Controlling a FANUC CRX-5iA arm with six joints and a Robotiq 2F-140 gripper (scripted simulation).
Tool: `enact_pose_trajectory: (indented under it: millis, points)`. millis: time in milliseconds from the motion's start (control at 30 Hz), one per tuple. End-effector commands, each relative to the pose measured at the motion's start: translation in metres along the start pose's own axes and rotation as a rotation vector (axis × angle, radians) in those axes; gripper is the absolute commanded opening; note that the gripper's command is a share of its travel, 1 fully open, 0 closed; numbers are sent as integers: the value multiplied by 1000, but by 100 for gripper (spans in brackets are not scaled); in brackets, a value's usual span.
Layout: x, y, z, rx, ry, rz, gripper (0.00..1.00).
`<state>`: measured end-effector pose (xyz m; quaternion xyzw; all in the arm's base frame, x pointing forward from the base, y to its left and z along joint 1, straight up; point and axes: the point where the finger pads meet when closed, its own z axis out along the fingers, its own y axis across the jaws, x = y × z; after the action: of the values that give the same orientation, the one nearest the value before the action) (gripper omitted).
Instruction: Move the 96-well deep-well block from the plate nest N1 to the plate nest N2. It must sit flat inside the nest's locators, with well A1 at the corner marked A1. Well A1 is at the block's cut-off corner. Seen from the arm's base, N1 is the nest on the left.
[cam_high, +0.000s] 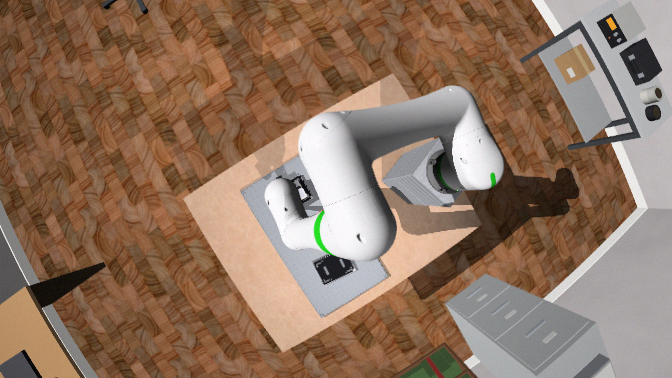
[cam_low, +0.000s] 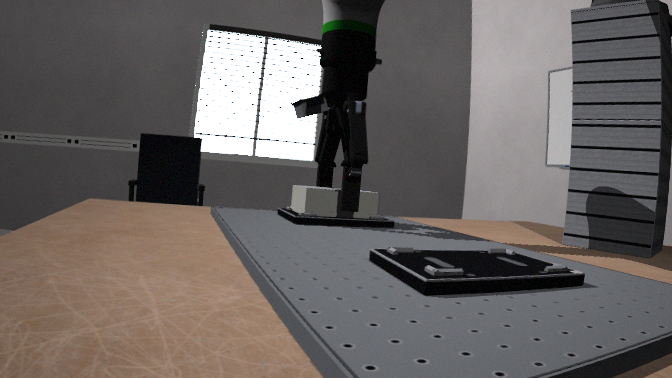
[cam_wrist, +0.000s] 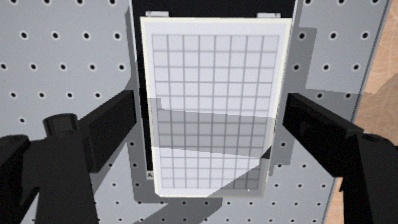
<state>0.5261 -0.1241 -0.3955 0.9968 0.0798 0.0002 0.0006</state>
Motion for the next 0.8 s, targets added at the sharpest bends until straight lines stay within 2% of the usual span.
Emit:
enact_pose_trajectory:
  millis: [0, 467, 767]
  points:
    - [1, 0, -1, 0, 1, 0, 100]
    - [1, 0, -1, 0, 1, 0, 100]
    - [1, 0, -19, 0, 1, 0, 100]
